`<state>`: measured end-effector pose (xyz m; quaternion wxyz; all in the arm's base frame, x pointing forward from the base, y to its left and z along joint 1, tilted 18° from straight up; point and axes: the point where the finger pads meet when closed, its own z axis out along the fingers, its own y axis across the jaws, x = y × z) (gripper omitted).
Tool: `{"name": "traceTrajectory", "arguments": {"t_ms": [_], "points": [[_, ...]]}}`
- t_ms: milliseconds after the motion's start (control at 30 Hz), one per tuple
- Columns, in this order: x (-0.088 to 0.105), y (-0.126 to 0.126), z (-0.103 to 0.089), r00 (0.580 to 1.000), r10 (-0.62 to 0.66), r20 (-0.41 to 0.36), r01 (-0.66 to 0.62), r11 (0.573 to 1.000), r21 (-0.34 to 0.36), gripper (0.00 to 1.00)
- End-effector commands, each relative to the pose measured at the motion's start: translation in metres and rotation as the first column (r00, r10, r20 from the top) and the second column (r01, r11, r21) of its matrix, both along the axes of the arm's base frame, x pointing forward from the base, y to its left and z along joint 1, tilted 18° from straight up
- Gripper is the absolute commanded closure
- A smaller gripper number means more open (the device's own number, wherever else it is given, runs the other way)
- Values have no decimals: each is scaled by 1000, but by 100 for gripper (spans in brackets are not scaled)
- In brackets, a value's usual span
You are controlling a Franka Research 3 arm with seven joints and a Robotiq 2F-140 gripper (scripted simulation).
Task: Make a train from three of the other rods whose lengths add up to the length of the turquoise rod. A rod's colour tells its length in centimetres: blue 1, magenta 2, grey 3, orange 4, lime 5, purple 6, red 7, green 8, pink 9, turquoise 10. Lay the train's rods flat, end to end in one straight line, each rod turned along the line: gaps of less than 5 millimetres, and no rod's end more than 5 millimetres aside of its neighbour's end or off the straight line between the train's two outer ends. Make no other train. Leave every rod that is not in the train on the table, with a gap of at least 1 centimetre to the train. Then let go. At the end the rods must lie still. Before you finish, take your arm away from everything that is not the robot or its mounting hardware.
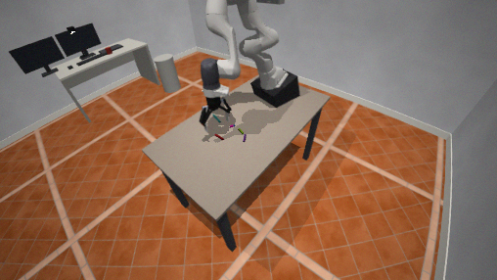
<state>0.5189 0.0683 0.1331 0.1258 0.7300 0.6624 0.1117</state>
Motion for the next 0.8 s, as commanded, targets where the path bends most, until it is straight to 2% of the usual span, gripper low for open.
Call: {"name": "traceTrajectory", "arguments": {"t_ms": [0,233,267,767], "points": [[1,-1,-1,987,157,-29,-159,986,-45,0],[2,-2,-1,980,194,-32,-196,979,-59,0],[2,-2,-1,980,194,-32,-196,979,-59,85],[2,-2,-1,980,194,-32,-196,979,-59,85]]}}
